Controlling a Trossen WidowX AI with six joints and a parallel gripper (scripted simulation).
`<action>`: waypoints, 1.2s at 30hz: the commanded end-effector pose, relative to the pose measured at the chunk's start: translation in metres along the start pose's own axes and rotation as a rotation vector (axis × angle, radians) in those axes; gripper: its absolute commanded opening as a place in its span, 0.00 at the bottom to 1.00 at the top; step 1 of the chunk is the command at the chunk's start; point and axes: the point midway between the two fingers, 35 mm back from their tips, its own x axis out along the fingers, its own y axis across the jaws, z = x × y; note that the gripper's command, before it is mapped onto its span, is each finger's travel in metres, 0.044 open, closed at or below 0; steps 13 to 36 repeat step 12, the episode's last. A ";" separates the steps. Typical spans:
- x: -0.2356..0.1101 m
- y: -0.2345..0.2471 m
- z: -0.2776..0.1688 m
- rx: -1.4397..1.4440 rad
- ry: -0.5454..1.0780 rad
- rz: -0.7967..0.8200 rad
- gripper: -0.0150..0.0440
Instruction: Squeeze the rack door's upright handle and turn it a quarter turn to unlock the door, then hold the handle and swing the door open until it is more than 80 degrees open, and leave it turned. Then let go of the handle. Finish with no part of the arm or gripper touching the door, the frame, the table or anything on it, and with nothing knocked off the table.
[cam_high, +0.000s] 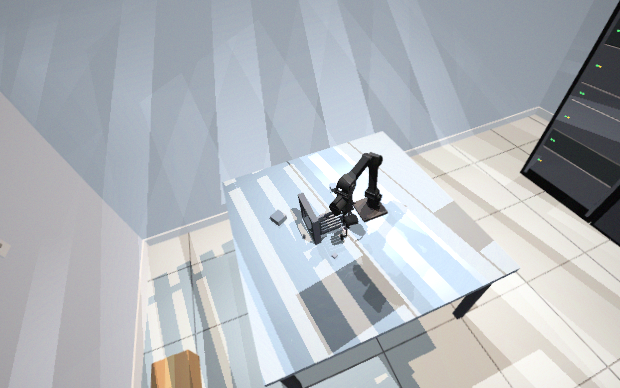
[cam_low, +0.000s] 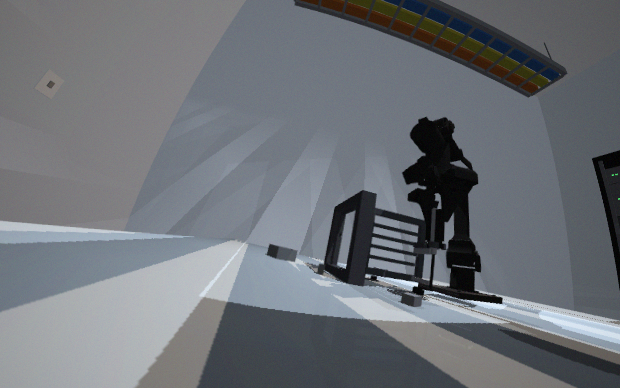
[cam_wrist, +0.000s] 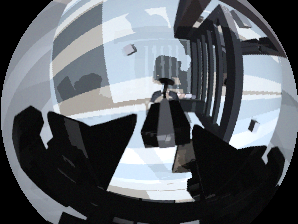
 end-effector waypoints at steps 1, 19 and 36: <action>-0.009 0.001 0.002 0.004 -0.017 0.010 0.74; -0.025 0.001 0.001 0.003 -0.033 0.024 0.74; -0.025 0.001 0.001 0.003 -0.033 0.024 0.74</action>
